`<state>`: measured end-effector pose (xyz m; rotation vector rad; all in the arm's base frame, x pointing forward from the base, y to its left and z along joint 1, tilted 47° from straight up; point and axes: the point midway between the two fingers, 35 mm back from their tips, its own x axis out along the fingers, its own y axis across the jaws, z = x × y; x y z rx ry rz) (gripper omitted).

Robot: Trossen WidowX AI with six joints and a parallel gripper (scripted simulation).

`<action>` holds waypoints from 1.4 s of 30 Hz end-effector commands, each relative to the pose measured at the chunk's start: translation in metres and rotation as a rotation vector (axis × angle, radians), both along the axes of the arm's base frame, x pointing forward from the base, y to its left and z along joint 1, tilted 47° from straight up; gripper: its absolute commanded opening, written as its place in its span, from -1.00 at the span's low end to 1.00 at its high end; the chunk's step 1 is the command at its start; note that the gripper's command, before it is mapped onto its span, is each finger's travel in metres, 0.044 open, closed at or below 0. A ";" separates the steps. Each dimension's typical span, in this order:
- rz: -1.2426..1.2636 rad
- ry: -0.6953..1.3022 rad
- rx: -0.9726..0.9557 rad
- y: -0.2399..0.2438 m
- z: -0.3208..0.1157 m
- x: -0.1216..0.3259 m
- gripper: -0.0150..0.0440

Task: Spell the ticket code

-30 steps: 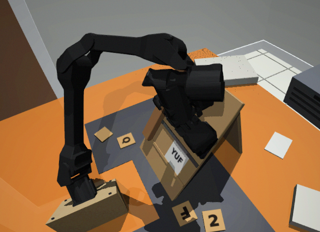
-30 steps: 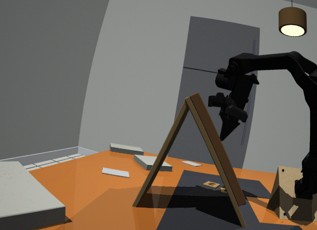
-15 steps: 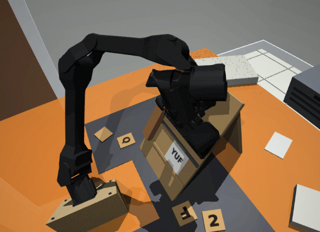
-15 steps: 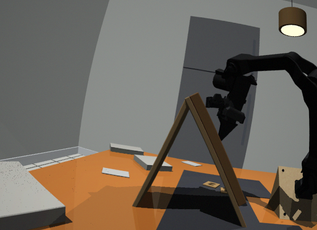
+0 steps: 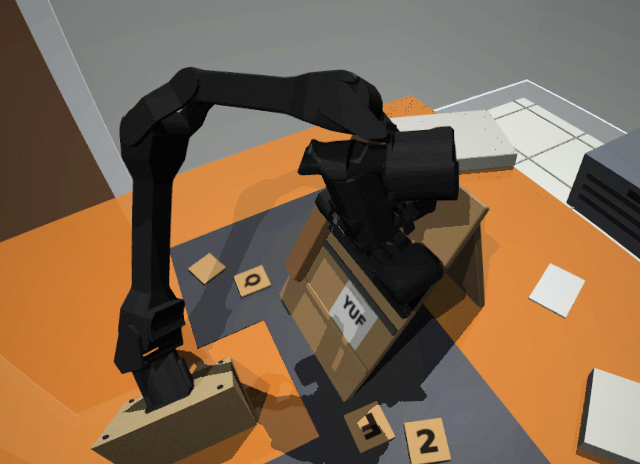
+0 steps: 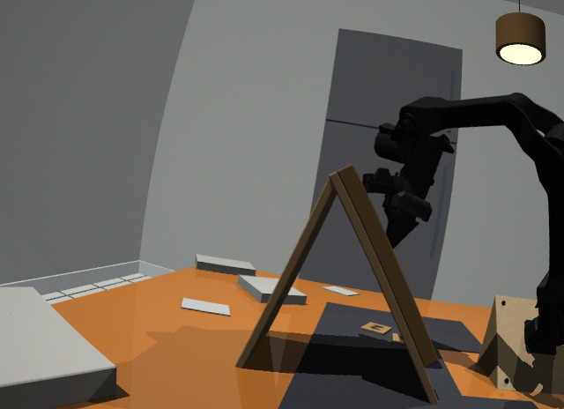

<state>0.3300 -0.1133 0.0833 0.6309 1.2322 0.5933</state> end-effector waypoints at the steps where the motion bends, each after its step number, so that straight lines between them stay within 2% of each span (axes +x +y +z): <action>1: -0.005 -0.001 0.001 0.001 0.000 0.003 -0.49; 42: -0.005 -0.002 0.002 0.009 0.002 0.008 -0.49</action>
